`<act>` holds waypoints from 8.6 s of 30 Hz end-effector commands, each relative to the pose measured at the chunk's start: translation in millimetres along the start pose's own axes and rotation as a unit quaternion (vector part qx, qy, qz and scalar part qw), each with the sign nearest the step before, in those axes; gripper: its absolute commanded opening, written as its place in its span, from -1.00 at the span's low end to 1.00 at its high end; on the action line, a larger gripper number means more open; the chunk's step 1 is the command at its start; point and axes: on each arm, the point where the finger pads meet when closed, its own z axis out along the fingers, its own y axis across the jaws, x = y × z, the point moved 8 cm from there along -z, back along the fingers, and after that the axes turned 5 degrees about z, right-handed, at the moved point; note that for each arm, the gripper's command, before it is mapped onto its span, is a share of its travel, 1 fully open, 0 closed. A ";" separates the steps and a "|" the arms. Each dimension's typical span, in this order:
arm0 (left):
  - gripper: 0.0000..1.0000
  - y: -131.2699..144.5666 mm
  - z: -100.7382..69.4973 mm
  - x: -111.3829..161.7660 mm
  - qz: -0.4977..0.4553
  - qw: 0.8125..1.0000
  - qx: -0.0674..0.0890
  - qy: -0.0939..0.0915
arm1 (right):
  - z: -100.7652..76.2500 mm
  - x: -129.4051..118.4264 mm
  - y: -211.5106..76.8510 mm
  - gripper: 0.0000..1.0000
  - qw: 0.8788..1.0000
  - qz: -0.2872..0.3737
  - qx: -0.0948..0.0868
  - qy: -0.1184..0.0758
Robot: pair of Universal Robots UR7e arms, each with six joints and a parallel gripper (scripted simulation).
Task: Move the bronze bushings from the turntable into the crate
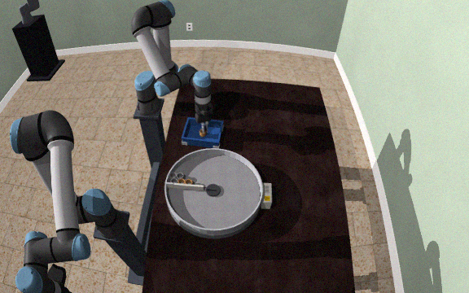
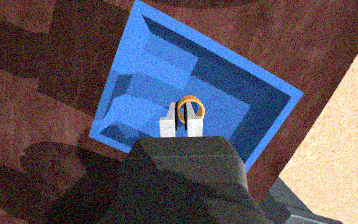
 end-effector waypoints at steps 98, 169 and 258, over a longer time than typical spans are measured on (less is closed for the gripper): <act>-0.18 -0.2 1.8 0.3 0.000 1.000 0.000 0.001 | -0.5 -0.2 0.1 1.00 1.000 0.000 0.000 -0.001; -0.18 -0.2 -85.8 0.2 0.000 1.000 0.000 0.001 | -0.5 -0.2 0.1 1.00 1.000 0.000 0.000 -0.001; -0.22 80.4 -84.9 183.0 -0.177 0.984 0.000 0.001 | -0.5 -0.2 0.1 1.00 1.000 0.000 0.000 -0.001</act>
